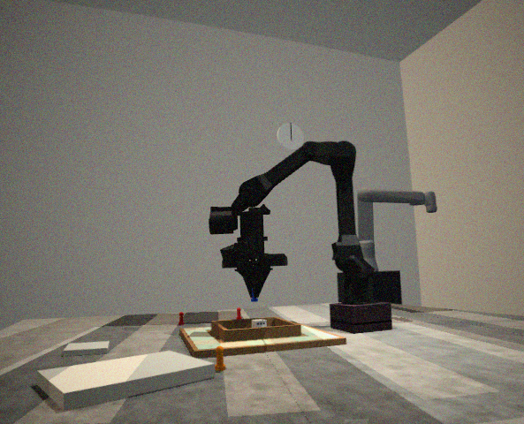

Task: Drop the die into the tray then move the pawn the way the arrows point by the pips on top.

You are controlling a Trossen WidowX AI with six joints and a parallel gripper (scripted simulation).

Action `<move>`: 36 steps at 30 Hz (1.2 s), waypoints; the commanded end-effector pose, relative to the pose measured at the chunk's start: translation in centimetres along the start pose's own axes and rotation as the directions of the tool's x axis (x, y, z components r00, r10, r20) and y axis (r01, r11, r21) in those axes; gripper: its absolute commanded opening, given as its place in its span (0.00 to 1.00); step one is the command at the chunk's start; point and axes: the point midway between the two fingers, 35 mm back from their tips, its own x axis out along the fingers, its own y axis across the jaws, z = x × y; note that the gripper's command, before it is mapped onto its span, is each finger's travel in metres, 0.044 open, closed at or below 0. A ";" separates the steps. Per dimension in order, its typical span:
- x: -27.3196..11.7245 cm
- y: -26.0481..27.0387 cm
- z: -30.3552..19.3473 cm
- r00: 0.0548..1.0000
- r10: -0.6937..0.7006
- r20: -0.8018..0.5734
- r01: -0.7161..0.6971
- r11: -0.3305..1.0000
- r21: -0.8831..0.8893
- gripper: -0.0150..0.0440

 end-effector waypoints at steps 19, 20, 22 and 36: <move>4.5 -2.1 -0.1 1.000 -0.003 0.012 0.003 1.000 -0.011 0.25; 4.6 -2.1 -0.1 1.000 -0.003 0.012 0.003 1.000 -0.011 0.25; 4.8 -2.1 -0.1 1.000 -0.003 0.012 0.003 1.000 -0.011 0.25; 5.7 -2.3 -0.1 1.000 -0.009 0.012 0.009 1.000 -0.008 0.48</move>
